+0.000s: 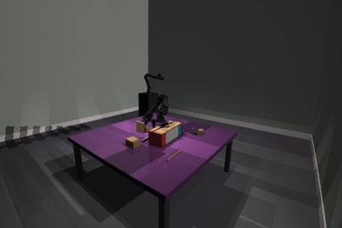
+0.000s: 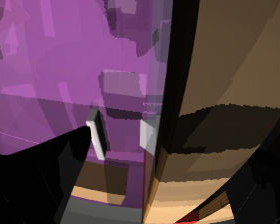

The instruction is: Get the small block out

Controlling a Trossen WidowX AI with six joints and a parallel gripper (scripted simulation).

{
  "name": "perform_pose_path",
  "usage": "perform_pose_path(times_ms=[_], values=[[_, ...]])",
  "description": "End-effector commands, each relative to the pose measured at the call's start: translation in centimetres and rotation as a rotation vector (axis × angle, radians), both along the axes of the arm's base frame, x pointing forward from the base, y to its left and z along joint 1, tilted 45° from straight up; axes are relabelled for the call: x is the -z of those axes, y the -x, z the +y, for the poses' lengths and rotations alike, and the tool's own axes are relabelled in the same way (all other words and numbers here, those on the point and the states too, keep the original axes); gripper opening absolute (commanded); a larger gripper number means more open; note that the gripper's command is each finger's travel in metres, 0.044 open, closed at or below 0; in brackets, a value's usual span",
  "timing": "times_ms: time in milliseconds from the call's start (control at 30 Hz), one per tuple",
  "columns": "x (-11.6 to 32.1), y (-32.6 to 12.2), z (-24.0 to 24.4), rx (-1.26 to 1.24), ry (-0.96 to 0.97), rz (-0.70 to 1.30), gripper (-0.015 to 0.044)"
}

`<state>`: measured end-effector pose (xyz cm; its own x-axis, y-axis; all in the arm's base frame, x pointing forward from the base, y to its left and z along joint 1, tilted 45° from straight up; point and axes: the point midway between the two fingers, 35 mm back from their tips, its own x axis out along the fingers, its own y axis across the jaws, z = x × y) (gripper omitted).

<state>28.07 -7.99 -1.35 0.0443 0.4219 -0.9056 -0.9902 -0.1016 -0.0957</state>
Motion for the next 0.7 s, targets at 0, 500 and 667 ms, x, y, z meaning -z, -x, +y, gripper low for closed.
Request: perform_pose_path(times_ms=[0, 500, 667], values=[[-0.1, 0.1, 0.1, 0.004, -0.001, 0.004, 0.04], [0.9, -0.1, -0.9, 0.004, 0.0, 0.004, 0.04], [1.3, -0.1, -1.3, 0.004, 0.0, 0.004, 0.04]])
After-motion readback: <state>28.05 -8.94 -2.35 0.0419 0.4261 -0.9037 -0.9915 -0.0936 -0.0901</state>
